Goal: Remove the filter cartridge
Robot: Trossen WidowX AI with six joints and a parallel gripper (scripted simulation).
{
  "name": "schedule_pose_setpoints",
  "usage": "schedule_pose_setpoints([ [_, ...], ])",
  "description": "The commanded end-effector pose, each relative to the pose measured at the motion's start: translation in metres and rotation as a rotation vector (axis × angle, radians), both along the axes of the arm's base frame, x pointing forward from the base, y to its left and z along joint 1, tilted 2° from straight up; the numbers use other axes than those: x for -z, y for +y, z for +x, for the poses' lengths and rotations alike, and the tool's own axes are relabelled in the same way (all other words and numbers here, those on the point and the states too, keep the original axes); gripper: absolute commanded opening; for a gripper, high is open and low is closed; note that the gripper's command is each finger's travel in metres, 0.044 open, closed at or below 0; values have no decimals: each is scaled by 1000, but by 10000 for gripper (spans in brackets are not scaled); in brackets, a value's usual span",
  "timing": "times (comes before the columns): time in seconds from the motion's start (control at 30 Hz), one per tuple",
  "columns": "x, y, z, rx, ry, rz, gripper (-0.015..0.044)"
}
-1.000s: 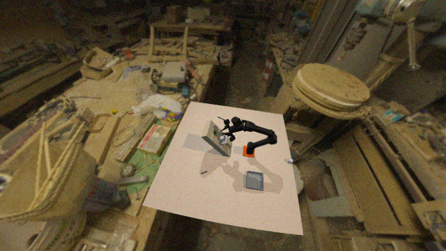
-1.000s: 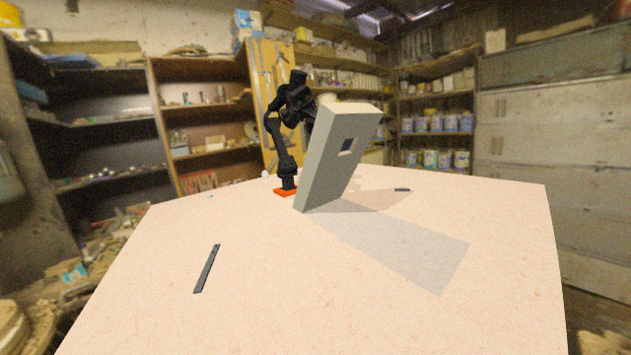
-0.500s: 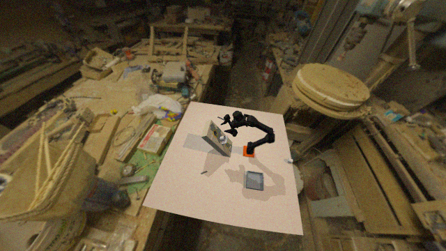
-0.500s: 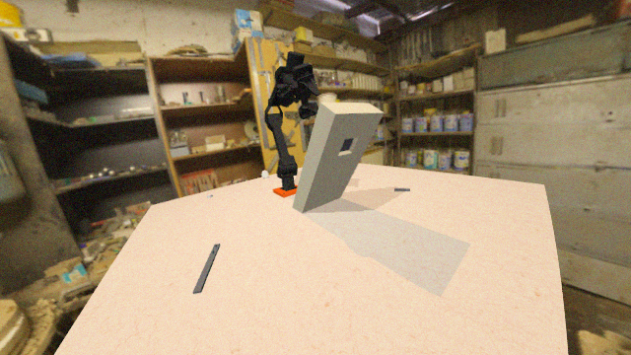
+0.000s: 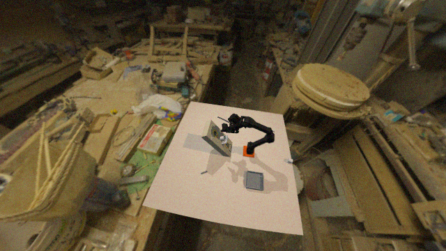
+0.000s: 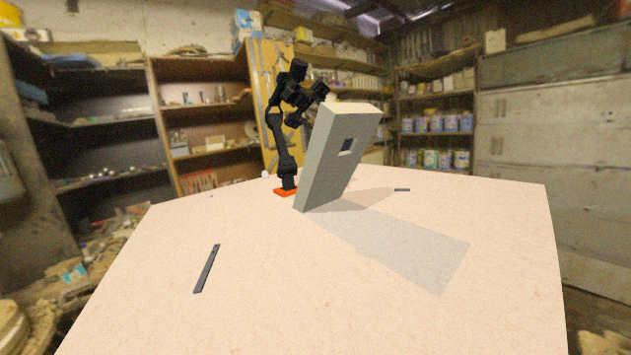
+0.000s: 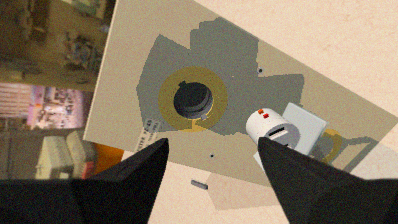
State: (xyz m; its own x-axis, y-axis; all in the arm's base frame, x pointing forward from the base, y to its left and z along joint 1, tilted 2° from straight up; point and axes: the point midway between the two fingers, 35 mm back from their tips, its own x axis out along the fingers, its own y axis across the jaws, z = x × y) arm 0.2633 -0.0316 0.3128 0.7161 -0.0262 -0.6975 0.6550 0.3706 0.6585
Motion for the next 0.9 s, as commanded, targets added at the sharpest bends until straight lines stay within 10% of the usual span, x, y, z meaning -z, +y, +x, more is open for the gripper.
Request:
schedule_pose_setpoints([
  [0.0,53,1,-16,-640,202,-524,305],
  [0.87,76,2,-14,-880,239,-686,305],
])
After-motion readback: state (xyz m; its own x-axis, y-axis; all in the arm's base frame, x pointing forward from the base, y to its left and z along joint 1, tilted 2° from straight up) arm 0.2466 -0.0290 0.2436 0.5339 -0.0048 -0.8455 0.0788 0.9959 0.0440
